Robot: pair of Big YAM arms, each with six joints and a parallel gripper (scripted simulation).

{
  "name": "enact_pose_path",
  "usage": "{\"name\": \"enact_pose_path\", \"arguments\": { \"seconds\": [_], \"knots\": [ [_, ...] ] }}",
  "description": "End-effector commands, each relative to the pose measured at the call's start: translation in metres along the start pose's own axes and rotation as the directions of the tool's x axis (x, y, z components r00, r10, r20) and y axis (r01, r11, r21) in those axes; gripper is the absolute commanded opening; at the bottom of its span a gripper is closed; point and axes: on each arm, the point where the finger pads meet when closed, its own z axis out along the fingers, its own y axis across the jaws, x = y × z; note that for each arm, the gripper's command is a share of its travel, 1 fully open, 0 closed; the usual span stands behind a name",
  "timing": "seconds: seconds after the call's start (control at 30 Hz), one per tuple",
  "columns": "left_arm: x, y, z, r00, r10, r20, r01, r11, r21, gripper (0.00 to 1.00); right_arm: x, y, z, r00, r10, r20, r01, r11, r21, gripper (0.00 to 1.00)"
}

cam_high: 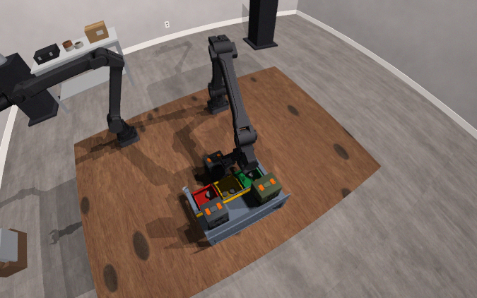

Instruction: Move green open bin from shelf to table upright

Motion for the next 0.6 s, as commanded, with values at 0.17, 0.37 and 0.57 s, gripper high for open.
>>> {"name": "enact_pose_path", "arguments": {
  "seconds": [0.17,0.37,0.57],
  "knots": [
    [0.0002,-0.0001,-0.0045,1.0,-0.005,0.0,0.005,1.0,-0.01,0.9,-0.0192,-0.0052,-0.0071,0.999,-0.009,0.053,0.008,1.0,0.007,1.0],
    [0.0002,0.001,-0.0064,1.0,-0.005,0.001,0.005,1.0,-0.017,0.9,-0.0192,-0.0052,-0.0071,0.999,-0.009,0.053,0.008,1.0,0.007,1.0],
    [0.0002,0.0015,-0.0067,1.0,-0.006,0.002,0.006,1.0,-0.02,0.9,-0.0192,-0.0052,-0.0071,0.999,-0.009,0.053,0.008,1.0,0.007,1.0]
  ]
}}
